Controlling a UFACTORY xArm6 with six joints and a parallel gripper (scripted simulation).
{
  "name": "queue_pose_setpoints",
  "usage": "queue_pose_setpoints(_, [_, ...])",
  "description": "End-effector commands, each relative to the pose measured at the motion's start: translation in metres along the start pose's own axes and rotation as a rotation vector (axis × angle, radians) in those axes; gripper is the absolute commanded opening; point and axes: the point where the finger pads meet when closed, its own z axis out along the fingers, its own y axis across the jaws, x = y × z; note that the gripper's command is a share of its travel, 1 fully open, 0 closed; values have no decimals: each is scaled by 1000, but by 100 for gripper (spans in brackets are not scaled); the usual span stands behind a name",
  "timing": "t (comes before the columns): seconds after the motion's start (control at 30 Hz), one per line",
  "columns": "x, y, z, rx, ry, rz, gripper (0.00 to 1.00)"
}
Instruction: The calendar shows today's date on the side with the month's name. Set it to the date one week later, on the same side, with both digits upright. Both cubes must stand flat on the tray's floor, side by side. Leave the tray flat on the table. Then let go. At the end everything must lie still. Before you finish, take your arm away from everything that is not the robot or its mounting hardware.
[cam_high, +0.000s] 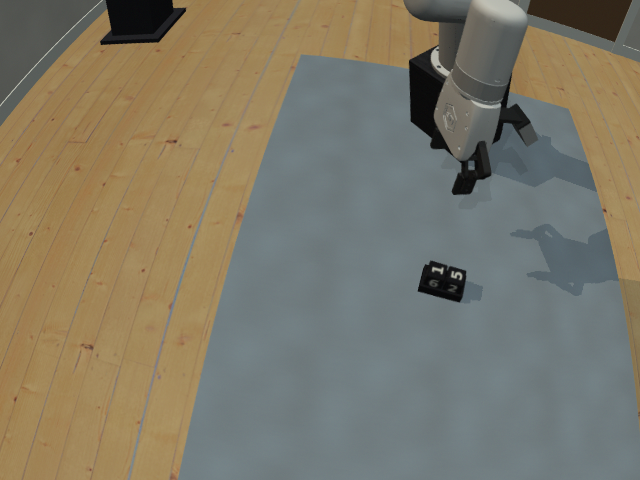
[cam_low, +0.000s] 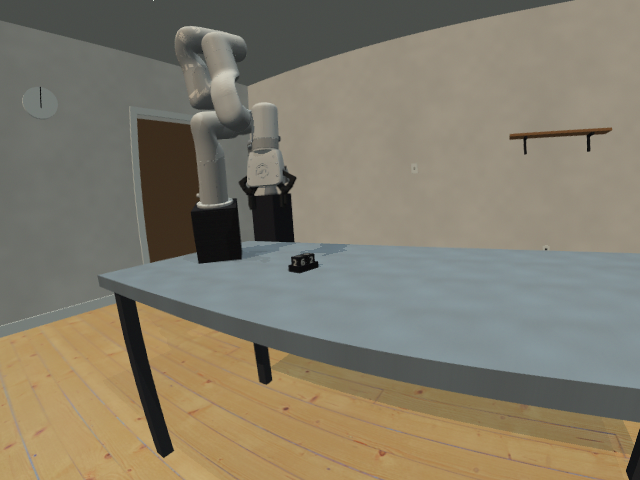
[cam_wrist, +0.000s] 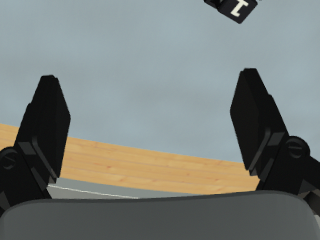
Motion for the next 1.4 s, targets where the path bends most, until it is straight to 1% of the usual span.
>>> queue_pose_setpoints(0.0, [5,-27,-12,-11,45,-136,100])
queue_pose_setpoints(0.17, [7,-36,-12,-13,46,-185,100])
queue_pose_setpoints(0.37, [7,-36,-11,-13,46,-185,100])
queue_pose_setpoints(0.6, [8,-36,-4,-13,46,-185,100])
queue_pose_setpoints(1.03, [9,-36,23,-13,45,-185,100])
queue_pose_setpoints(1.37, [9,-36,35,-13,45,-185,100])
